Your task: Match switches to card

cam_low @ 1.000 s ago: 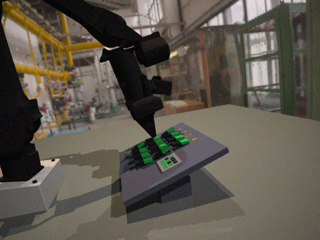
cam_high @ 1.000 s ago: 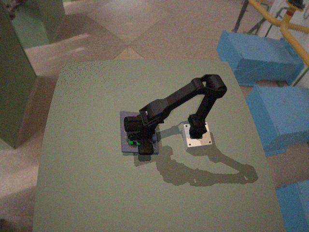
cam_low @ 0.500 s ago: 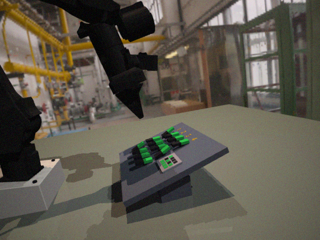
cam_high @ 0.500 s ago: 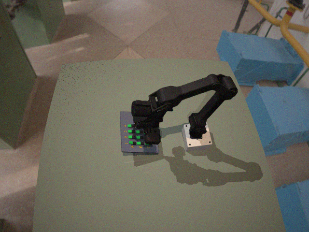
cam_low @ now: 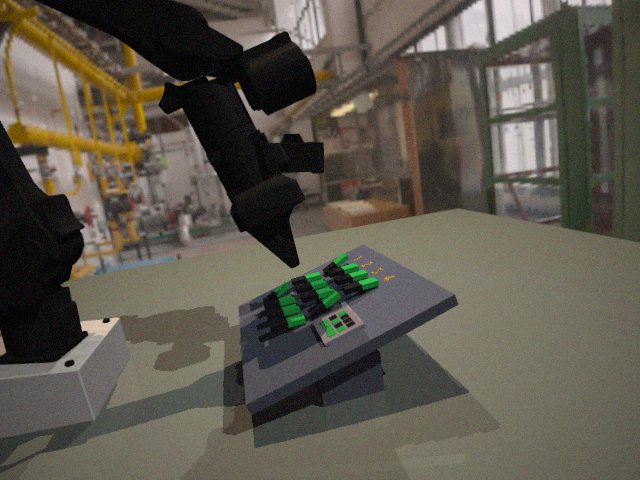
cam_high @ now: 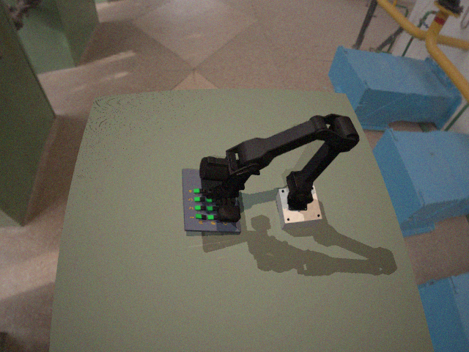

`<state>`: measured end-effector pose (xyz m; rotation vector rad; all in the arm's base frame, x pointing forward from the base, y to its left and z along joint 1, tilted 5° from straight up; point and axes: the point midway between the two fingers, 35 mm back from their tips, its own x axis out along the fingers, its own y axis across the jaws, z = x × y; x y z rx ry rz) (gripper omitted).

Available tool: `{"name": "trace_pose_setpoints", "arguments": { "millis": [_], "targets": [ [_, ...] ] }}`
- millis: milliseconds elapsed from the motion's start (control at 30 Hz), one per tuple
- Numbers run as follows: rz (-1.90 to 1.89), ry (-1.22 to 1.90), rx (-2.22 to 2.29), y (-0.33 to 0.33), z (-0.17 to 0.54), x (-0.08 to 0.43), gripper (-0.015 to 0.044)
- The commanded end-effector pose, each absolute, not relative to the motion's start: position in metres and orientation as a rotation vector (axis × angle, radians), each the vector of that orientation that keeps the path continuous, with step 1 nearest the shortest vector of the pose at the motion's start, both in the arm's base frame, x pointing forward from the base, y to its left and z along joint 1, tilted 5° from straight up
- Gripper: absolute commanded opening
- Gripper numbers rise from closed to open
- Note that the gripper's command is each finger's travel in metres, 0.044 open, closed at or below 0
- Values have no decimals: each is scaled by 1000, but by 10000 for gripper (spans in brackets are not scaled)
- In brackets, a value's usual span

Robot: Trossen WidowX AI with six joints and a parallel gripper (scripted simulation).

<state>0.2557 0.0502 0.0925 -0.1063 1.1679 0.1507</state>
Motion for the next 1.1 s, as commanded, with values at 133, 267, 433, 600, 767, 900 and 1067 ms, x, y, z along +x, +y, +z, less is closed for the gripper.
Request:
{"name": "trace_pose_setpoints", "arguments": {
  "millis": [133, 267, 433, 600, 767, 900, 1067],
  "targets": [
    [155, 1176, -110, 50, 82, 257, 0],
    [155, 1176, -110, 51, 76, 259, 0],
    [155, 1176, -110, 51, 71, 261, 0],
    [155, 1176, -110, 51, 71, 261, 0],
    [155, 1176, -110, 51, 71, 261, 0],
    [155, 1176, -110, 51, 71, 261, 0],
    [155, 1176, -110, 51, 71, 261, 0]
  ]
}}
